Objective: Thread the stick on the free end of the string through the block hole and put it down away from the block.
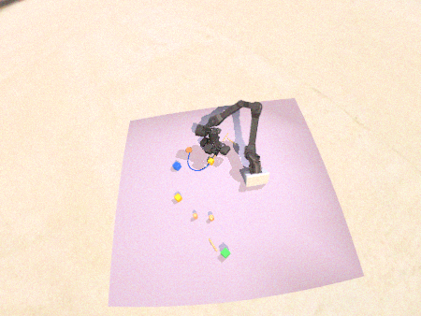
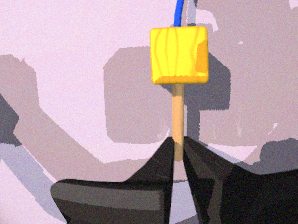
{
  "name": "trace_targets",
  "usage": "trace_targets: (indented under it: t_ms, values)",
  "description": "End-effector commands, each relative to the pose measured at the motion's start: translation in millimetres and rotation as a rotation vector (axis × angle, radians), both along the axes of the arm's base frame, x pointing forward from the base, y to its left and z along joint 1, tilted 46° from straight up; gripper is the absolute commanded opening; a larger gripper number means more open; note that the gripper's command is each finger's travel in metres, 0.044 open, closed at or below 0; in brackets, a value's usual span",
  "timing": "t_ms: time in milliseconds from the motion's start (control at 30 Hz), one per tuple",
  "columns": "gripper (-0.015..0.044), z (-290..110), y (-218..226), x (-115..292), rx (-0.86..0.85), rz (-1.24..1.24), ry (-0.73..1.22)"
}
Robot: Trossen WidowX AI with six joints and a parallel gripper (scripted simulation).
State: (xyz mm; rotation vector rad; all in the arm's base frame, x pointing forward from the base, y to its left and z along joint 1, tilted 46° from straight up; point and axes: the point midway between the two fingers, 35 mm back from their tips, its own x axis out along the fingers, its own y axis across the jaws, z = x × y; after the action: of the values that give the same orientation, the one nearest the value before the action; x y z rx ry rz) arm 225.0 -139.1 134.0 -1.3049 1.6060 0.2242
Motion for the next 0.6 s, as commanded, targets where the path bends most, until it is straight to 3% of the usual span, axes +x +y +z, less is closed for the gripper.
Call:
trace_targets:
  t_ms: [0, 567]
  values:
    - [0.0, 6.3, -2.5, -1.9, 0.004, 0.0, -0.008]
    - [0.0, 19.3, -15.8, -14.1, 0.02, -0.02, 0.011]
